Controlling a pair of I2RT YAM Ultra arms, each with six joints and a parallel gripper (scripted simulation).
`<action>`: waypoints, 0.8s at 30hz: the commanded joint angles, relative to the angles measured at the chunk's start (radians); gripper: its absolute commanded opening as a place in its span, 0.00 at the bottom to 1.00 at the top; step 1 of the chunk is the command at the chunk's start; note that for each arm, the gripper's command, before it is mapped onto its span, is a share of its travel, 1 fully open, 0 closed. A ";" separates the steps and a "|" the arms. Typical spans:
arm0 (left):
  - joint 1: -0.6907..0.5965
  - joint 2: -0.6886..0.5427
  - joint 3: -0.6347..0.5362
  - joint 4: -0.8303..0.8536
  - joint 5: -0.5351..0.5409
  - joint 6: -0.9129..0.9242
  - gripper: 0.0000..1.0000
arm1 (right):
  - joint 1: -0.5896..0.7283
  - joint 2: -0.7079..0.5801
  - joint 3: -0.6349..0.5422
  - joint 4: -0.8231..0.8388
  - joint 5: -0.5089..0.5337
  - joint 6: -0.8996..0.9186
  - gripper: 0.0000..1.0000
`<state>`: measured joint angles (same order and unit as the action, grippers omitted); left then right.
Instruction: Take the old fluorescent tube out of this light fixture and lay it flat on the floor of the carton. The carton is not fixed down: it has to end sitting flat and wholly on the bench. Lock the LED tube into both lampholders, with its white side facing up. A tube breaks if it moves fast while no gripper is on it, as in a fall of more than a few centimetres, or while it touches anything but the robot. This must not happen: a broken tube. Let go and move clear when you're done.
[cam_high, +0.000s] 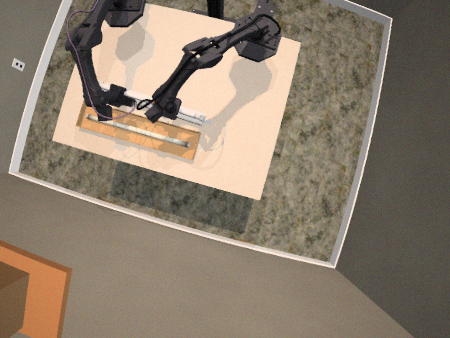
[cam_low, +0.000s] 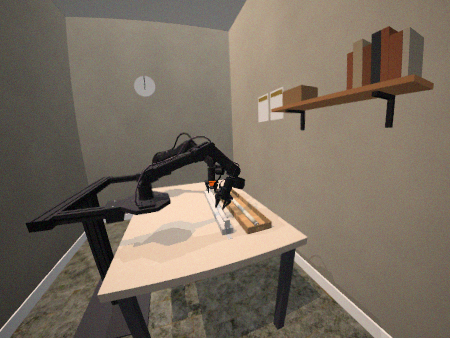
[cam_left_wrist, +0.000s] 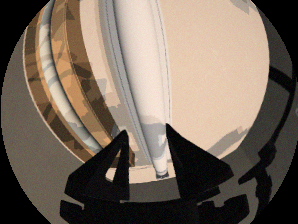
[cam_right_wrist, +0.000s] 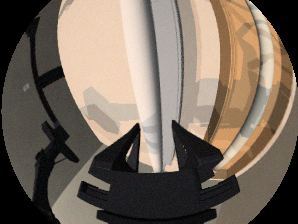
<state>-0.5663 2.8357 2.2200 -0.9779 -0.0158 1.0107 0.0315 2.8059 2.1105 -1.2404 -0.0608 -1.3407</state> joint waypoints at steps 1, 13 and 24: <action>-0.007 -0.002 0.025 -0.009 0.000 0.007 0.49 | -0.006 -0.040 0.032 0.028 -0.016 -0.009 0.49; -0.007 -0.002 0.025 -0.009 0.000 0.007 0.49 | -0.006 -0.038 0.036 0.024 -0.017 -0.009 0.49; -0.020 -0.084 0.037 -0.087 0.001 -0.004 0.49 | -0.018 -0.046 0.123 -0.122 -0.015 -0.014 0.49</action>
<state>-0.5659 2.7945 2.2223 -1.0180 -0.0158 1.0107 0.0284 2.8025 2.1845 -1.2892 -0.0616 -1.3415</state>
